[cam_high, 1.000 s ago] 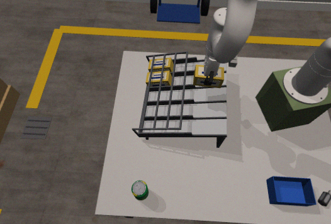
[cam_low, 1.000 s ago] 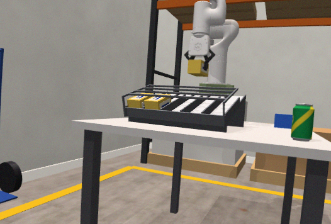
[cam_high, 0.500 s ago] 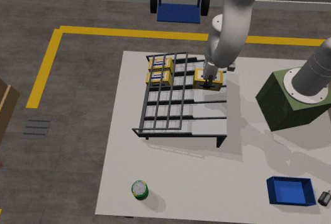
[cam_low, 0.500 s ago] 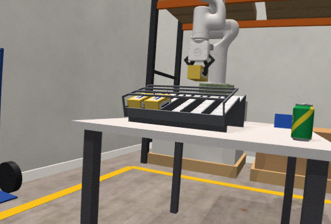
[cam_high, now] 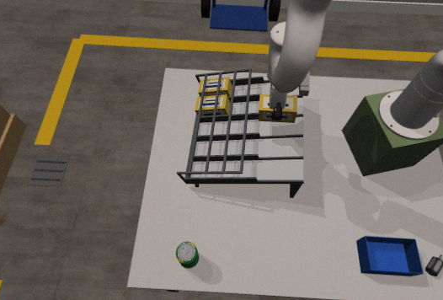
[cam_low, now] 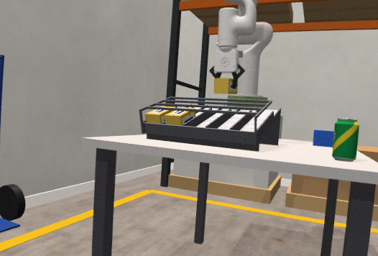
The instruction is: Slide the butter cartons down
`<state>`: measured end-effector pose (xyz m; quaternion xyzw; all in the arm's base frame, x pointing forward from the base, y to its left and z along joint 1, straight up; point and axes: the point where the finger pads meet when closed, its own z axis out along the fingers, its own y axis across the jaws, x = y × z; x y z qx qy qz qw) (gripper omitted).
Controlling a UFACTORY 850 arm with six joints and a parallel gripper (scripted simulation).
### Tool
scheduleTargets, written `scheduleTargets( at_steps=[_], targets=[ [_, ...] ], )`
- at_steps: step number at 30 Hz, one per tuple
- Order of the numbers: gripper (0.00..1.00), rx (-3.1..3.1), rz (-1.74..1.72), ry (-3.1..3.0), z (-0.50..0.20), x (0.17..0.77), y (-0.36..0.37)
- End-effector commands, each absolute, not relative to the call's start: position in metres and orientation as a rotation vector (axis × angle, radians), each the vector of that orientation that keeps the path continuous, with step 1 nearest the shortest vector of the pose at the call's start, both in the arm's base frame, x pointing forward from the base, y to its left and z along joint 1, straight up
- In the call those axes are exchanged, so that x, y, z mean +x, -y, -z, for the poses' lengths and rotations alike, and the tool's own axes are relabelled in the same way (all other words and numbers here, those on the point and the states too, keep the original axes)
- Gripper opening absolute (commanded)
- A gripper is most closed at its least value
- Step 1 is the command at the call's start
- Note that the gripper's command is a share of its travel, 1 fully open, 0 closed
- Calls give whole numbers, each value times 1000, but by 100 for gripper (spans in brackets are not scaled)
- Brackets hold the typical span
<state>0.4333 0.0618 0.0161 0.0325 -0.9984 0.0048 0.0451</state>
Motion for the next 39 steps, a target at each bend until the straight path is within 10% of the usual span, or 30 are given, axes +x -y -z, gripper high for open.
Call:
scheduleTargets(
  at_steps=[1,39],
  targets=[
    [0,100,-12,3050,-16,434,-62],
    [0,92,-23,2854,13,425,-61]
  ],
)
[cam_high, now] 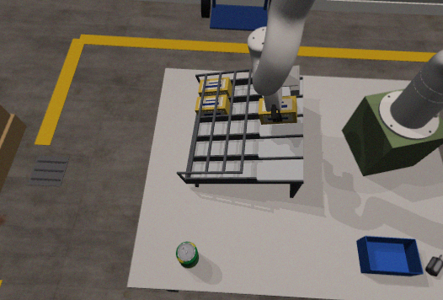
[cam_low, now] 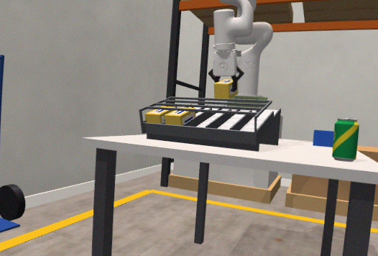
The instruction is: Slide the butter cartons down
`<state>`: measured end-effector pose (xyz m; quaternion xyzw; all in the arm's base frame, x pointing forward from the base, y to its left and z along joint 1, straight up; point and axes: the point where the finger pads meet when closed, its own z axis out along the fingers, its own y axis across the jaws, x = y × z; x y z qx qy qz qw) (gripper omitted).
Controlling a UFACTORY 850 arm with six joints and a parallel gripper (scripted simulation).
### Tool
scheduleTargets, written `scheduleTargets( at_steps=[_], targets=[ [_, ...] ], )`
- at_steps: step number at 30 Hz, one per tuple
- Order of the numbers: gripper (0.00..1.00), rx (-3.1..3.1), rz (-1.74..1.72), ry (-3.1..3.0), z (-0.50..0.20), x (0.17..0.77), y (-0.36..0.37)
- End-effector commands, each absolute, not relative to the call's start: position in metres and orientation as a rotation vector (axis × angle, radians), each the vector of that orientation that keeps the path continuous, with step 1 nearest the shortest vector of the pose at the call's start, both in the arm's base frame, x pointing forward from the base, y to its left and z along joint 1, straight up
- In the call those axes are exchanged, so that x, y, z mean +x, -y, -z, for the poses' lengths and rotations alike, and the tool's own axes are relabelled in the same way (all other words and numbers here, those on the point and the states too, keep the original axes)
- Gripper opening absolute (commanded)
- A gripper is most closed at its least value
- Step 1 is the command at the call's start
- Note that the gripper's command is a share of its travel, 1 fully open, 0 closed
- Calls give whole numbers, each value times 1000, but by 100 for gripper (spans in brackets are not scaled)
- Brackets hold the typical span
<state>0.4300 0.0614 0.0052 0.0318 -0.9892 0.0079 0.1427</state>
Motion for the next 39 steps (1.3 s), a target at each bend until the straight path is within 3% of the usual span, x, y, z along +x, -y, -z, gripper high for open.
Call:
scheduleTargets(
  at_steps=[1,39],
  targets=[
    [0,92,-23,2854,13,425,-61],
    [0,92,-23,2854,32,419,-61]
  ],
)
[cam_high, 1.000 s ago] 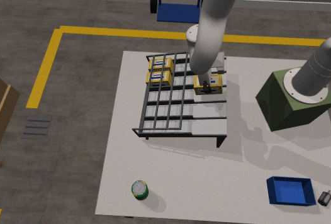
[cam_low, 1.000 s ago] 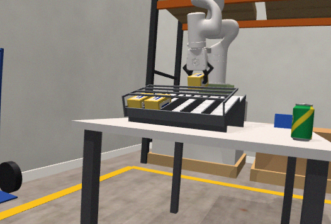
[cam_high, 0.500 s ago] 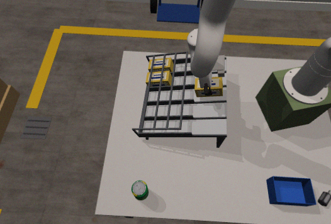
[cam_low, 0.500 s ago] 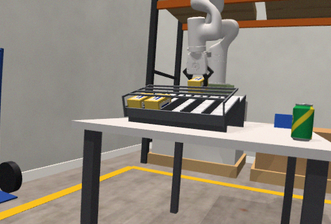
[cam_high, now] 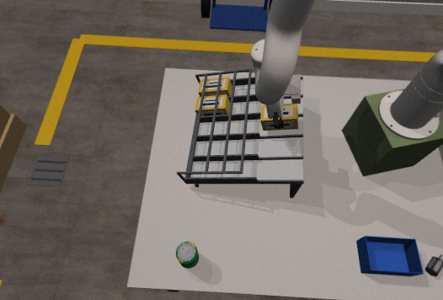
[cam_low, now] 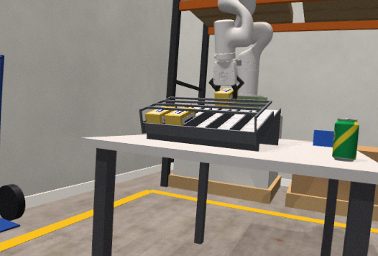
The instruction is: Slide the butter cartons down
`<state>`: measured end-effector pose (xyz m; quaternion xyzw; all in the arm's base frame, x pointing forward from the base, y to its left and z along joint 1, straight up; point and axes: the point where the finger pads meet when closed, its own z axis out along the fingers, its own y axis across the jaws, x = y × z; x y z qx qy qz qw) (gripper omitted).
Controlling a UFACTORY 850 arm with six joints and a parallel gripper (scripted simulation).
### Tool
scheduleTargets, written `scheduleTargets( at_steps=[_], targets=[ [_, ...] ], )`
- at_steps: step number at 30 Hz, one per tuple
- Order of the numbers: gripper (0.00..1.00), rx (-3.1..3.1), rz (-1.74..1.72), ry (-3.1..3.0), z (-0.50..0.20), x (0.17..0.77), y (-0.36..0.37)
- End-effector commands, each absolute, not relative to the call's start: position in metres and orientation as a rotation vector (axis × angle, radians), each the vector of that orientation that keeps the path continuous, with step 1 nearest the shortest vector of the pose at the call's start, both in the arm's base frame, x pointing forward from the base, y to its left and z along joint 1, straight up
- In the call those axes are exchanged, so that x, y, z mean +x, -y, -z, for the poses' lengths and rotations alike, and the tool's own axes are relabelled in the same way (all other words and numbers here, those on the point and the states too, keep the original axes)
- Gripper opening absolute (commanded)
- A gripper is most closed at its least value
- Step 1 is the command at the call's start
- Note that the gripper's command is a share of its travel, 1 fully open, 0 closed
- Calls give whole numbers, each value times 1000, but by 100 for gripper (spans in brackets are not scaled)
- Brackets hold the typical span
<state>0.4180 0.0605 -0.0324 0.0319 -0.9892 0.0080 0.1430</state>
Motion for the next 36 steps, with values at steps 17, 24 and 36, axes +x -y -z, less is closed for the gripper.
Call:
scheduleTargets(
  at_steps=[17,24,36],
  targets=[
    [0,92,-23,2855,33,419,-60],
    [0,92,-23,2855,33,419,-60],
    [0,92,-23,2855,36,418,-60]
  ],
)
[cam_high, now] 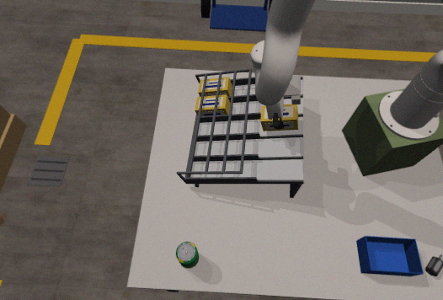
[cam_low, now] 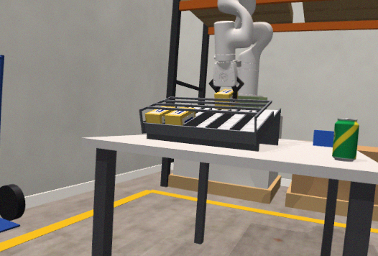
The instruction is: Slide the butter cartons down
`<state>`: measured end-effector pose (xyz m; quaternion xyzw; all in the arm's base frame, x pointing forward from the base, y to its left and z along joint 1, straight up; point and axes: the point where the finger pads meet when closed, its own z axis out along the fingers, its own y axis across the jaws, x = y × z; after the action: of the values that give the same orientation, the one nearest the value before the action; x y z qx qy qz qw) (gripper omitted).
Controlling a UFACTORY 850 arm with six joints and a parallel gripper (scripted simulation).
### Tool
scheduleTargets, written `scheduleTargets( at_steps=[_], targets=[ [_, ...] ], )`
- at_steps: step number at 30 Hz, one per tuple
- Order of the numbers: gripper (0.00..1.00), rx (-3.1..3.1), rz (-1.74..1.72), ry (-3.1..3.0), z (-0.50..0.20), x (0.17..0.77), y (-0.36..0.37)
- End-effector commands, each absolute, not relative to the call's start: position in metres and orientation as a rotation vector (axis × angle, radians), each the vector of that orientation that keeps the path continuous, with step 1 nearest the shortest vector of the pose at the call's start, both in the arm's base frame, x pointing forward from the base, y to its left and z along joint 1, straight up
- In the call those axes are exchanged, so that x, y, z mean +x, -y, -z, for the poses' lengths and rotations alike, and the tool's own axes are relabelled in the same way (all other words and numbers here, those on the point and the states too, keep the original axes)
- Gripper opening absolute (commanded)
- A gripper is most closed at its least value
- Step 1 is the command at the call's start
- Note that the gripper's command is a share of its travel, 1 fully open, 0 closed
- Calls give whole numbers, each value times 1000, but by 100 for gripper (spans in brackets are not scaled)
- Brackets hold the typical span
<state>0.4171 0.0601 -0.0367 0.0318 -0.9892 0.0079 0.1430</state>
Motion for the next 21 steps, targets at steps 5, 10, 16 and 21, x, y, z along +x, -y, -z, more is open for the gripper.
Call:
scheduleTargets(
  at_steps=[5,10,16,21],
  targets=[
    [0,92,-23,2855,36,418,-60],
    [0,92,-23,2855,39,417,-60],
    [0,92,-23,2855,39,417,-60],
    [0,92,-23,2855,39,417,-60]
  ],
)
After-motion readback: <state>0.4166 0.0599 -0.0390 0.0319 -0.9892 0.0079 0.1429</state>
